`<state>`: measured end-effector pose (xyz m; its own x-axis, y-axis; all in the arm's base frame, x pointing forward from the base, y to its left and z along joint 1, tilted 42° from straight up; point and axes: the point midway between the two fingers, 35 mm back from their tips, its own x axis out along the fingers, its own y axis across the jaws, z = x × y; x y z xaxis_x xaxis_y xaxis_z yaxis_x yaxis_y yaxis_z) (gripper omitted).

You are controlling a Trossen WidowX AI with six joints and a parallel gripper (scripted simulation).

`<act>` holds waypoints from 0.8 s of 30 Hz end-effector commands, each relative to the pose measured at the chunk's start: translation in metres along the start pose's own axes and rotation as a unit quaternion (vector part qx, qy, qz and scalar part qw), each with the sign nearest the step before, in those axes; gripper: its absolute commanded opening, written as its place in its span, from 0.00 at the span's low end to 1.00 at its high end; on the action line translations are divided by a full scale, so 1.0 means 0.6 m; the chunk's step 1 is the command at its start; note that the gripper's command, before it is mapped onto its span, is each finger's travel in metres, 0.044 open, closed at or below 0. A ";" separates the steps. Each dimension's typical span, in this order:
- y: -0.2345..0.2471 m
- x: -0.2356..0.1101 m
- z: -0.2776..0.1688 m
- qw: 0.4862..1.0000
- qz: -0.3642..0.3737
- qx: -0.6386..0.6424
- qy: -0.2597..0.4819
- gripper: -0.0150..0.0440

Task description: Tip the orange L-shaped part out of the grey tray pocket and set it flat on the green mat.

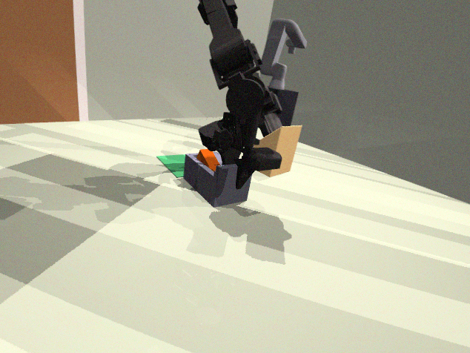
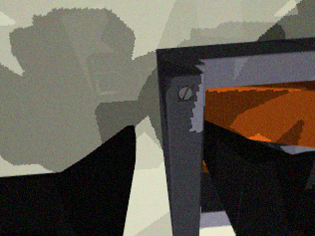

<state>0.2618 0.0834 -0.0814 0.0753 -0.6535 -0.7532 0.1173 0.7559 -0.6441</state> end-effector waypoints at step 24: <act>-0.009 -0.158 0.003 1.000 0.004 -0.002 -0.005 0.56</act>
<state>0.2558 0.1409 -0.0060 0.0832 -0.6483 -0.7569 0.1153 0.7607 -0.6388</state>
